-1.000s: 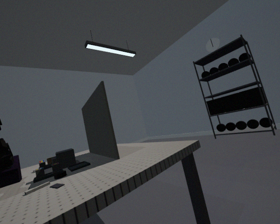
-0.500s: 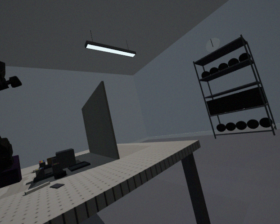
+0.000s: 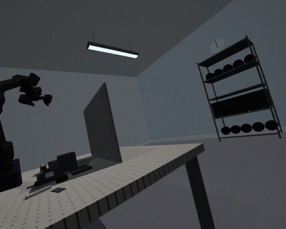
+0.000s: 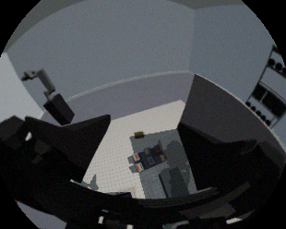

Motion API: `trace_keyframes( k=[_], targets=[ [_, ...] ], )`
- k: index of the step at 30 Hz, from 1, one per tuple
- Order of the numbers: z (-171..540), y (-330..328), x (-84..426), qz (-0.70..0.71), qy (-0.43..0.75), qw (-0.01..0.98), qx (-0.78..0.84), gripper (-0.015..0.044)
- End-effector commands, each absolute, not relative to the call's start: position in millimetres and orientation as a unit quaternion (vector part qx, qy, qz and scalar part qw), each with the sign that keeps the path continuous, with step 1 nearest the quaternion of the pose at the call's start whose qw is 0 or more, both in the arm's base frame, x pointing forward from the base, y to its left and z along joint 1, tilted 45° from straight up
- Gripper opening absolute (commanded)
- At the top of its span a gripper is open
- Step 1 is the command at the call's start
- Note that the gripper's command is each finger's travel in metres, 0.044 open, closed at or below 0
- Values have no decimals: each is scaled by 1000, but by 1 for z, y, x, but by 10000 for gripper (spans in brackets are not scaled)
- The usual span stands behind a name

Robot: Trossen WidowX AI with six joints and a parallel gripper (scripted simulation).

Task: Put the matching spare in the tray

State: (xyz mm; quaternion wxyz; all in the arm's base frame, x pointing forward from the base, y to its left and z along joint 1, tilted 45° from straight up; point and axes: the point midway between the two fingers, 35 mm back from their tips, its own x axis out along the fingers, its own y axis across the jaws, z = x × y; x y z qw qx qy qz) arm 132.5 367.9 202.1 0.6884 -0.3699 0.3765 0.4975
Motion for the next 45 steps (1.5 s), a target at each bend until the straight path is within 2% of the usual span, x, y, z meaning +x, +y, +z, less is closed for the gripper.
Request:
trace_keyframes(
  k=[1, 9, 18, 24, 30, 45],
  targets=[
    [180, 347, 181, 391, 450, 719, -358, 440],
    [132, 263, 280, 100, 581, 740, -323, 440],
    [98, 145, 355, -212, 619, 689, -310, 440],
    [96, 141, 357, -218, 619, 688, -309, 440],
    [57, 104, 364, -228, 621, 687, -300, 440],
    [56, 102, 364, -229, 621, 687, -300, 440]
  ],
)
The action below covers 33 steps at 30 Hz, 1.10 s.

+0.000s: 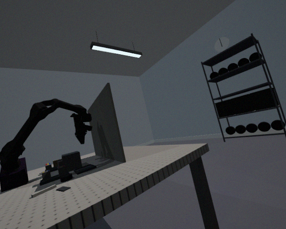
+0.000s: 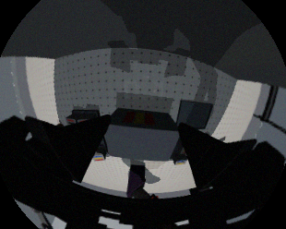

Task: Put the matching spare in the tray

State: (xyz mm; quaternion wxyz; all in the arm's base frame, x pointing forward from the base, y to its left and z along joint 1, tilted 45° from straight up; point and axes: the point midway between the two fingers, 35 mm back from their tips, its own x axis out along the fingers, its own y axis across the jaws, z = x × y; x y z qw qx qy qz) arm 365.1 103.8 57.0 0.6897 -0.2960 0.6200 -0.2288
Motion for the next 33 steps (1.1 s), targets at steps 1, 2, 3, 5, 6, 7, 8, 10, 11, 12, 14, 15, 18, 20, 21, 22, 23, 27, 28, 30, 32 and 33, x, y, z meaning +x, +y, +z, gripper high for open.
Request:
trace_keyframes(
  k=[1, 2, 3, 5, 6, 7, 8, 10, 11, 12, 14, 15, 18, 20, 21, 22, 23, 27, 28, 30, 32, 33],
  targets=[
    [58, 101, 364, -233, 619, 689, -295, 440],
    [62, 97, 361, -246, 614, 696, -280, 440],
    [70, 90, 358, -268, 605, 705, -255, 440],
    [88, 73, 346, -320, 579, 725, -191, 440],
    [97, 64, 340, -346, 565, 733, -158, 440],
    [105, 56, 333, -371, 549, 739, -125, 440],
    [112, 47, 326, -395, 532, 744, -92, 440],
    [126, 31, 311, -441, 494, 749, -26, 440],
    [131, 23, 303, -463, 474, 749, 8, 440],
    [137, 15, 294, -484, 453, 748, 41, 440],
    [146, -1, 276, -523, 408, 741, 107, 440],
    [149, -8, 267, -541, 384, 735, 140, 440],
    [156, -28, 240, -586, 312, 712, 229, 440],
    [157, -32, 234, -594, 295, 705, 249, 440],
    [157, -32, 234, -594, 295, 705, 249, 440],
    [157, -32, 234, -594, 295, 705, 249, 440],
    [157, -32, 234, -594, 295, 705, 249, 440],
    [154, -36, 235, -594, 295, 705, 249, 387],
    [150, -41, 235, -594, 295, 705, 250, 361],
    [142, -51, 237, -594, 295, 705, 250, 309],
    [135, -62, 238, -594, 294, 706, 249, 300],
    [134, -64, 238, -594, 294, 706, 249, 300]
  ],
)
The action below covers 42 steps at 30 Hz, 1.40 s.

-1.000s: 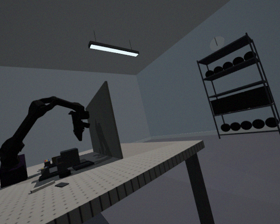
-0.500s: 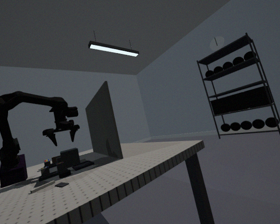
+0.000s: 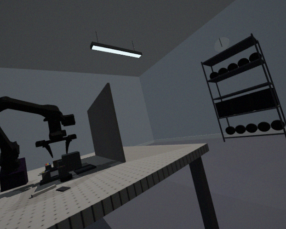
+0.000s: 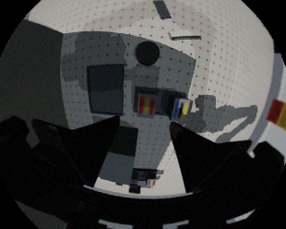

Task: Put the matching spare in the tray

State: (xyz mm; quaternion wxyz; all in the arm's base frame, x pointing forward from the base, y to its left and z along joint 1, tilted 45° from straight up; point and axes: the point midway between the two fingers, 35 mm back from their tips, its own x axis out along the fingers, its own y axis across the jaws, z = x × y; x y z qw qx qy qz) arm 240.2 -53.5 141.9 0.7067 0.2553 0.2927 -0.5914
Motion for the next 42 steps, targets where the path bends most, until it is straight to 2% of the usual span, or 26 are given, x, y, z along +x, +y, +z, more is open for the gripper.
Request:
trace_keyframes(
  k=[1, 42],
  targets=[
    [134, -64, 238, -594, 294, 706, 249, 300],
    [92, -103, 248, -594, 295, 705, 250, 300]
  ],
)
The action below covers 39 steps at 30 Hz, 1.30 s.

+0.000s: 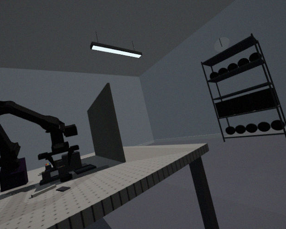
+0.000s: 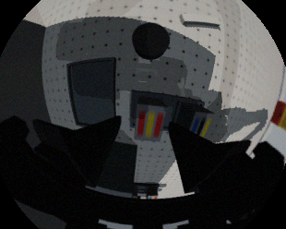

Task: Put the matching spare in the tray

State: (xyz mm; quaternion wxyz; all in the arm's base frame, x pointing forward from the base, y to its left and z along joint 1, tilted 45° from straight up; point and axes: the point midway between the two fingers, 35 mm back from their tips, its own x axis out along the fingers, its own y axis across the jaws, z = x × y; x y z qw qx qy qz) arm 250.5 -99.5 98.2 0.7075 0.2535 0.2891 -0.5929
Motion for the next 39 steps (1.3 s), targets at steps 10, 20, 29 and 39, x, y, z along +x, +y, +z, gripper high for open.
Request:
trace_keyframes(
  k=[10, 20, 29, 39],
  targets=[
    [82, -115, 248, -594, 293, 706, 249, 300],
    [77, -120, 248, -595, 293, 706, 248, 300],
    [77, -120, 248, -595, 293, 706, 248, 300],
    [77, -120, 248, -595, 293, 706, 248, 300]
  ],
)
